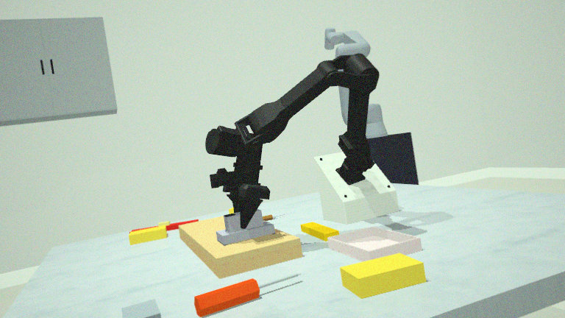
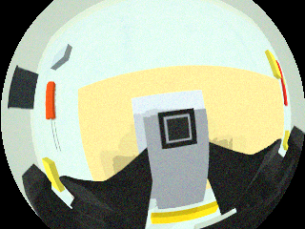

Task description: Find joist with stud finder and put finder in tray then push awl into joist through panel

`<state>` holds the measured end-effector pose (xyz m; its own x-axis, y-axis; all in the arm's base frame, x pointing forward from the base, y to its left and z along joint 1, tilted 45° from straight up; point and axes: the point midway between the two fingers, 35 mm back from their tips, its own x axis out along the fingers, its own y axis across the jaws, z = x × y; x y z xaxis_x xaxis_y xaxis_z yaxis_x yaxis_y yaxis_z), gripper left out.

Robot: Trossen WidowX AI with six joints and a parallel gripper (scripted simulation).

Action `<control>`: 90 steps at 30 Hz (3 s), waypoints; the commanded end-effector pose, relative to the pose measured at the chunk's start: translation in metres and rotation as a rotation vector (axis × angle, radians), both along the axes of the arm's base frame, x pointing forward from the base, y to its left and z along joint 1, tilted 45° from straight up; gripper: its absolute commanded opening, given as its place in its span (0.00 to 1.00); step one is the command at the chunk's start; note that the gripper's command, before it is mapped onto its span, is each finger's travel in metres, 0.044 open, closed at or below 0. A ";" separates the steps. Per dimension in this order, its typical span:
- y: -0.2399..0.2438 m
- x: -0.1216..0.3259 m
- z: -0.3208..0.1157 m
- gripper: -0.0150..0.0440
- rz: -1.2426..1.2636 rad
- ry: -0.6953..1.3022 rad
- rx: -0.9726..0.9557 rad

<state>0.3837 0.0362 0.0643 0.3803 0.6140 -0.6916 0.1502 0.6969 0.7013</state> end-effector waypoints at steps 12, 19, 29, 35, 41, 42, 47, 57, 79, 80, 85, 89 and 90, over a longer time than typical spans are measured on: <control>0.038 0.007 0.038 0.25 0.011 -0.009 0.009; 0.048 0.009 0.048 0.25 0.011 -0.010 0.009; 0.043 0.010 0.045 0.25 0.005 -0.008 0.003; 0.040 0.008 0.040 0.25 0.011 -0.009 0.009; 0.027 0.005 0.026 0.25 0.011 -0.009 0.008; 0.025 0.005 0.024 0.25 0.011 -0.009 0.008; 0.014 0.002 0.013 0.25 0.011 -0.008 0.007; -0.009 -0.002 -0.010 0.25 0.011 -0.008 0.006; -0.058 -0.013 -0.060 0.25 0.011 -0.007 0.003; -0.060 -0.013 -0.062 0.25 0.011 -0.007 0.003; -0.071 -0.015 -0.073 0.25 0.011 -0.007 0.002; -0.080 -0.017 -0.082 0.25 0.011 -0.007 0.001; -0.082 -0.018 -0.085 0.25 0.011 -0.007 0.001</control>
<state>0.3675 -0.0386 -0.0121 0.3799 0.6197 -0.6868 0.1370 0.6965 0.7043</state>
